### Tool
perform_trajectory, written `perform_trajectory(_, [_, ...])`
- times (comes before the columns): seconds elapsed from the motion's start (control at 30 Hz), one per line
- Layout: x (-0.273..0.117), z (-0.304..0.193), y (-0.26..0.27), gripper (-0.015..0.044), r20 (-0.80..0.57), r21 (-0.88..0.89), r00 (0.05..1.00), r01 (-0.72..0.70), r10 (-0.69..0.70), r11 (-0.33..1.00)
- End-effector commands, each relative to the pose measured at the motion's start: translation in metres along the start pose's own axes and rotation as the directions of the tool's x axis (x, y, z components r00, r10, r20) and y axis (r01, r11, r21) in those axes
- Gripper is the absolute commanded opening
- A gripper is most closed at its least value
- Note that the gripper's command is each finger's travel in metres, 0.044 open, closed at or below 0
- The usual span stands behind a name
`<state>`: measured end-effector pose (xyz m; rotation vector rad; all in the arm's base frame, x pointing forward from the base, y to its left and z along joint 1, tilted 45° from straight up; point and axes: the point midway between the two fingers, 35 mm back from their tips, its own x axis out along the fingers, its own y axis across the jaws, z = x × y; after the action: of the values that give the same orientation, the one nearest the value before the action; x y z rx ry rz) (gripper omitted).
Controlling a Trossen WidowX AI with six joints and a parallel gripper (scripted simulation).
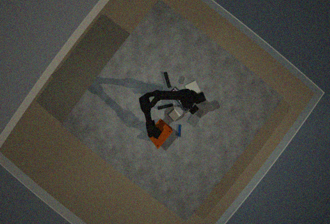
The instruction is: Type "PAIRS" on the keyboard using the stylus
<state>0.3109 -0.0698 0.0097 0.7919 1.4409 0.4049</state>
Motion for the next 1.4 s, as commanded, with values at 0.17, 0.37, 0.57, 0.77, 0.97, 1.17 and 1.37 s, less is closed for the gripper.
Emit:
perform_trajectory(0.17, [0.003, -0.004, -0.03, 0.0, -0.01, 0.016, 1.0, -0.002, 0.003, 1.0])
perform_trajectory(0.37, [0.002, -0.009, -0.025, 0.0, -0.011, 0.017, 1.0, -0.003, 0.003, 1.0])
perform_trajectory(0.57, [0.003, -0.035, -0.002, 0.0, -0.012, 0.018, 1.0, -0.004, 0.004, 1.0])
perform_trajectory(0.77, [0.003, -0.035, -0.002, 0.0, -0.012, 0.018, 1.0, -0.004, 0.004, 1.0])
perform_trajectory(0.97, [0.002, -0.031, 0.046, 0.0, -0.011, 0.018, 1.0, -0.002, 0.003, 1.0])
perform_trajectory(1.17, [0.002, -0.033, 0.075, 0.0, -0.012, 0.018, 1.0, -0.007, 0.007, 1.0])
perform_trajectory(1.37, [0.002, -0.033, 0.075, 0.0, -0.012, 0.018, 1.0, -0.007, 0.007, 1.0])
